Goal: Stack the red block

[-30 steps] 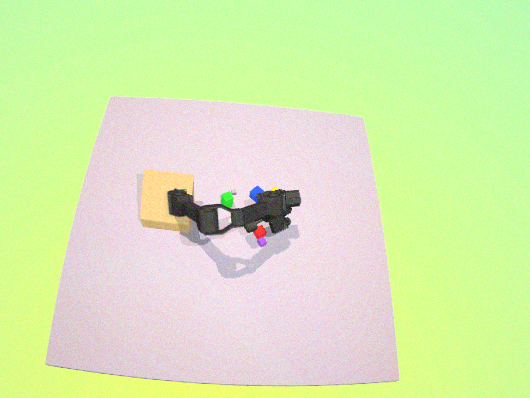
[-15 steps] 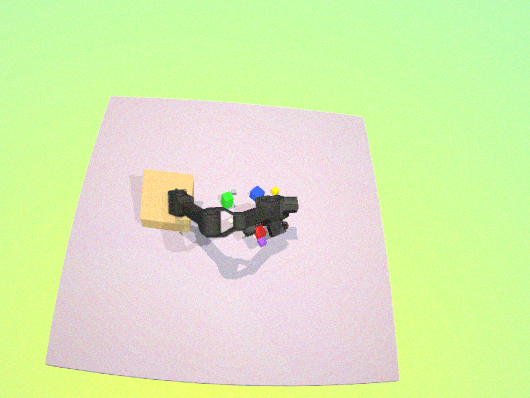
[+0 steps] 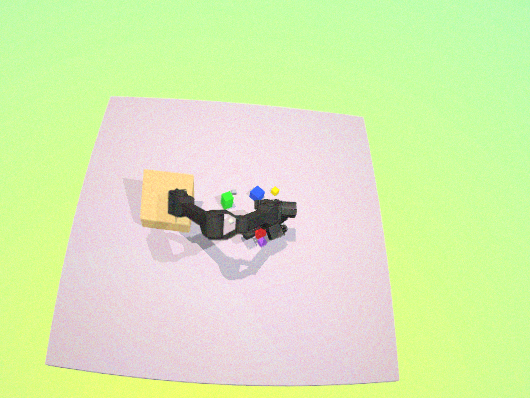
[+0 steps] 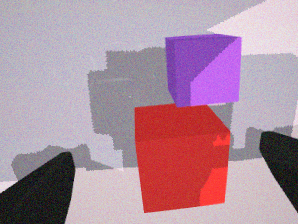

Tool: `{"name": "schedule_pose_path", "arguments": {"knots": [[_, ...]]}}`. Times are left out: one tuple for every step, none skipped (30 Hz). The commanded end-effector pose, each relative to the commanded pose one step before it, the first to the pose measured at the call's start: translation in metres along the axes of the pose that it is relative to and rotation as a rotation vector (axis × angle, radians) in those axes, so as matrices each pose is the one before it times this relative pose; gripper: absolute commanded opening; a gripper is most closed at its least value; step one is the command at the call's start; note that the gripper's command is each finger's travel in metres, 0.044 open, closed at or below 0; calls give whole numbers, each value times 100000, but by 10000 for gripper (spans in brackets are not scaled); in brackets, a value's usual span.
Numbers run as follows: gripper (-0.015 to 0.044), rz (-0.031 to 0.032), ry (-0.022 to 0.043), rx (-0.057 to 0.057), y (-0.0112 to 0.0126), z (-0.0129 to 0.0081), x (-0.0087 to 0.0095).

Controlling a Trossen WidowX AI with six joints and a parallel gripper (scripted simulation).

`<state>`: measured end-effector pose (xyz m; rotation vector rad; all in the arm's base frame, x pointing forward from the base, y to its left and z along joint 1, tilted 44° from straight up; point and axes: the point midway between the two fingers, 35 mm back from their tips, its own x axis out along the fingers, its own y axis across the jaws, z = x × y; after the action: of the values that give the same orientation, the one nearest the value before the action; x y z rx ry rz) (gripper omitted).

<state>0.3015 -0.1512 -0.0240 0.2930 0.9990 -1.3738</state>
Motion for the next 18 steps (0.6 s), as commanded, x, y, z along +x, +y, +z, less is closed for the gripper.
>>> {"name": "schedule_pose_path", "arguments": {"knots": [[440,-1014,20,-1043,-302,-236,789],[440,-15,-16,-1,-14,-2,160],[440,-13,-13,-1,-12,-1,129],[440,-8,-8,-1,-8,-1,78],[440,-3,-3,0,-3,0,26],[440,0,0,0,0,0,0],[440,0,0,0,0,0,0],[440,0,0,0,0,0,0],[440,0,0,0,0,0,0],[440,0,0,0,0,0,0],[440,0,0,0,0,0,0],[440,0,0,0,0,0,0],[440,0,0,0,0,0,0],[440,0,0,0,0,0,0],[440,0,0,0,0,0,0],[440,0,0,0,0,0,0],[440,0,0,0,0,0,0],[440,0,0,0,0,0,0]]}}
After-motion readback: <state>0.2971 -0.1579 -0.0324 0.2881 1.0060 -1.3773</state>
